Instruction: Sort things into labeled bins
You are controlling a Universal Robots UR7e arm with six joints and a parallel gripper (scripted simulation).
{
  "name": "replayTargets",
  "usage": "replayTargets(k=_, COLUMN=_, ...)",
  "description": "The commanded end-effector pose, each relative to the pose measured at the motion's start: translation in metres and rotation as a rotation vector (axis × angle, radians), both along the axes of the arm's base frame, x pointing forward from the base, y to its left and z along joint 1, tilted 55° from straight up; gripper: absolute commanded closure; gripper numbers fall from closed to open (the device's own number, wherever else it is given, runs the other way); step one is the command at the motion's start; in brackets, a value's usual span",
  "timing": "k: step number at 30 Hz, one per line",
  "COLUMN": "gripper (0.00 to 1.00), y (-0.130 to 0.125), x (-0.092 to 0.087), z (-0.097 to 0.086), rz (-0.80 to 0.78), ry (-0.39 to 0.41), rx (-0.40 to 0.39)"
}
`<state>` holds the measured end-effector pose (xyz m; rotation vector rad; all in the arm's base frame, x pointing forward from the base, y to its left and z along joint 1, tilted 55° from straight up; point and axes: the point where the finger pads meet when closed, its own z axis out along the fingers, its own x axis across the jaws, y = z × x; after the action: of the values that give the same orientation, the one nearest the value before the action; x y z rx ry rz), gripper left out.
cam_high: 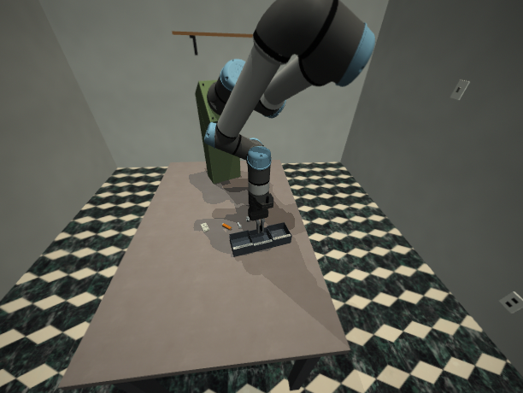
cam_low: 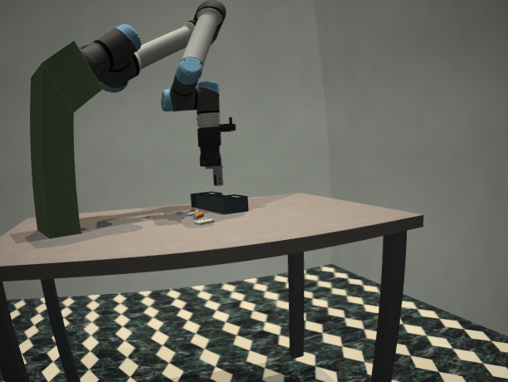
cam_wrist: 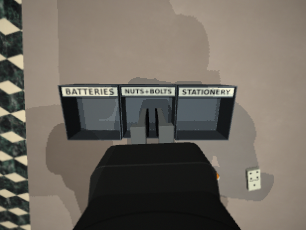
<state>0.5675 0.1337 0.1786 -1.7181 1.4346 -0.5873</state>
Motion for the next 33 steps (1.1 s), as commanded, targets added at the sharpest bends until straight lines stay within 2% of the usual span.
replayTargets(k=1, gripper=0.69, y=0.006, x=-0.001, z=0.001, rz=-0.003, ry=0.0, rx=-0.001)
replayTargets(k=12, gripper=0.69, y=0.011, x=0.011, z=-0.008, rz=-0.003, ry=0.0, rx=-0.001)
replayTargets(k=27, gripper=0.69, y=0.022, x=0.042, z=-0.03, rz=-0.003, ry=0.0, rx=-0.001)
replayTargets(k=33, gripper=0.69, y=0.023, x=0.045, z=-0.032, rz=-0.003, ry=0.0, rx=-0.001)
